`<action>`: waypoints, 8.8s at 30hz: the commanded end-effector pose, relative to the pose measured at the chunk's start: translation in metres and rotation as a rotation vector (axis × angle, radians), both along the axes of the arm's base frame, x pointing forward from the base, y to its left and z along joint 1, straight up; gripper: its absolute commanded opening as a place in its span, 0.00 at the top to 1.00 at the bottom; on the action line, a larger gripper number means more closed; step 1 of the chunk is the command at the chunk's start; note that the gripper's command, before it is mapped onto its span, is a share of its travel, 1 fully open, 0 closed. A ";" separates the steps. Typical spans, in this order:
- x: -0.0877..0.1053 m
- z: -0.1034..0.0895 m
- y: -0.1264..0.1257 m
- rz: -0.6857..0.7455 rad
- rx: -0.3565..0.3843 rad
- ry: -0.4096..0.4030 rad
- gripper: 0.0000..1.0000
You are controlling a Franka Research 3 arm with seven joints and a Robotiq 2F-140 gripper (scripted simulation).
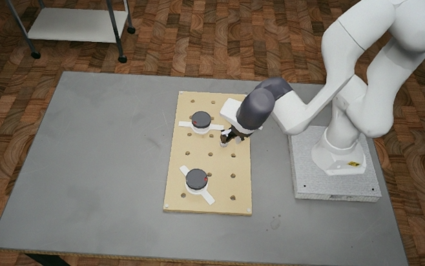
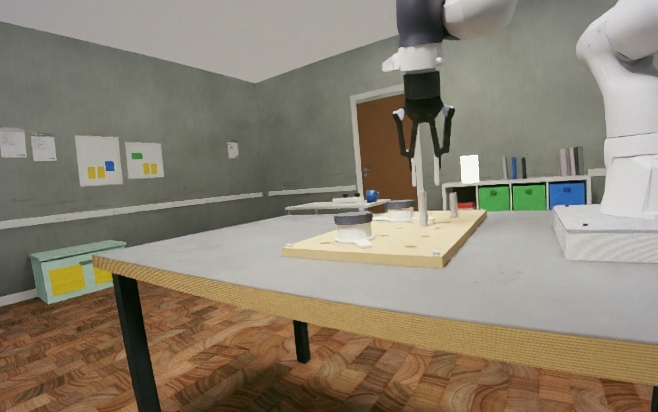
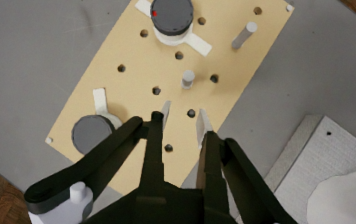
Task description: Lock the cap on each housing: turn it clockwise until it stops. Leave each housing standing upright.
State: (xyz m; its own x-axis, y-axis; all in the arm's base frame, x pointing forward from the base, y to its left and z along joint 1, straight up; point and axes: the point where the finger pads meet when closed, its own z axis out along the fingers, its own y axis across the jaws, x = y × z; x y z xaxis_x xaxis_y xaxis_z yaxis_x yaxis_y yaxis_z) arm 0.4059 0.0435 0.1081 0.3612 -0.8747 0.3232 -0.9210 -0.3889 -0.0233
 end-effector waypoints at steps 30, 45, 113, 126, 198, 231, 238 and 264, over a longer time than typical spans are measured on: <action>0.018 0.004 -0.026 0.369 0.253 0.189 0.64; 0.034 0.001 -0.063 0.706 0.179 0.221 0.64; 0.034 -0.020 -0.064 1.223 0.164 0.311 0.64; 0.034 -0.036 -0.064 1.223 0.164 0.311 0.64; 0.034 -0.071 -0.064 1.223 0.164 0.311 0.64; 0.034 -0.071 -0.064 1.223 0.164 0.311 0.90; 0.034 -0.071 -0.064 1.223 0.164 0.311 0.90; 0.034 -0.071 -0.064 1.223 0.164 0.311 0.90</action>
